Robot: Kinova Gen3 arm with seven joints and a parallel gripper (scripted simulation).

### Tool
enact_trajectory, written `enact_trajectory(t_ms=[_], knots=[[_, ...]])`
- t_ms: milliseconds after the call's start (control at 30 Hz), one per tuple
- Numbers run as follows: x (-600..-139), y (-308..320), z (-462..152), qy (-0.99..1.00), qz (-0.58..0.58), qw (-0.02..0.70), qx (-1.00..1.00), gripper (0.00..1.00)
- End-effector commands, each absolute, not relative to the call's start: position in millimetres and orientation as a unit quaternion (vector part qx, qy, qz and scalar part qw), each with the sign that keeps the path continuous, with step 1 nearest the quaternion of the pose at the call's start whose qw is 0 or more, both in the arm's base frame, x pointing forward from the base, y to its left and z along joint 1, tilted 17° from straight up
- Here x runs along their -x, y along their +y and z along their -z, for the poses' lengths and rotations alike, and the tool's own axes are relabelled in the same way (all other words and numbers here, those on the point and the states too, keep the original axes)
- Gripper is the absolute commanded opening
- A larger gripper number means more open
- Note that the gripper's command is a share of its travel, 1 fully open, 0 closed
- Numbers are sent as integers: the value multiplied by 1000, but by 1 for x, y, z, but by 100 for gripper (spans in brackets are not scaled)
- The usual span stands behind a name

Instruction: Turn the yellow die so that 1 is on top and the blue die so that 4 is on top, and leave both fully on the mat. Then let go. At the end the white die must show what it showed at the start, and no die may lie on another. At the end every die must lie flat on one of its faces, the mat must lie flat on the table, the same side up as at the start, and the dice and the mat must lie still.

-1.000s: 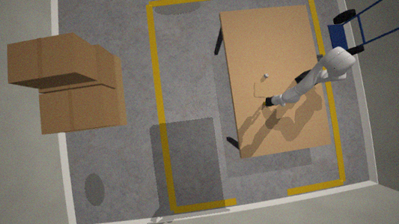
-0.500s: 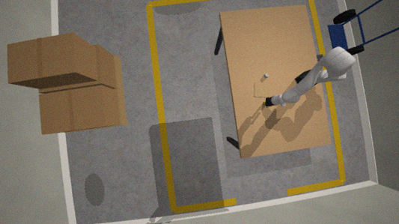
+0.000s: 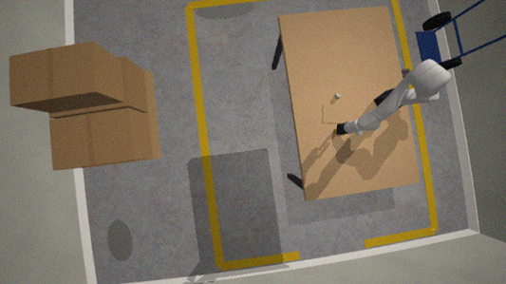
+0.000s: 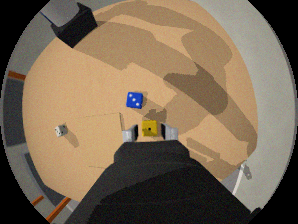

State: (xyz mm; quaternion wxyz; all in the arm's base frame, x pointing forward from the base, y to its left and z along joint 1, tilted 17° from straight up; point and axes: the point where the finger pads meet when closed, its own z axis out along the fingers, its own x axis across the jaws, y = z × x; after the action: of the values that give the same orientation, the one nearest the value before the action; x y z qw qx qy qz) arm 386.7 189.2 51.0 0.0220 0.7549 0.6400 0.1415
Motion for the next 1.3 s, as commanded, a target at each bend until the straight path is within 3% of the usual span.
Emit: enact_trajectory(t_ms=[0,1267], knots=[[-387,189,-52,640,-142,22,-755,87],[-392,192,-34,640,-142,22,-755,87]])
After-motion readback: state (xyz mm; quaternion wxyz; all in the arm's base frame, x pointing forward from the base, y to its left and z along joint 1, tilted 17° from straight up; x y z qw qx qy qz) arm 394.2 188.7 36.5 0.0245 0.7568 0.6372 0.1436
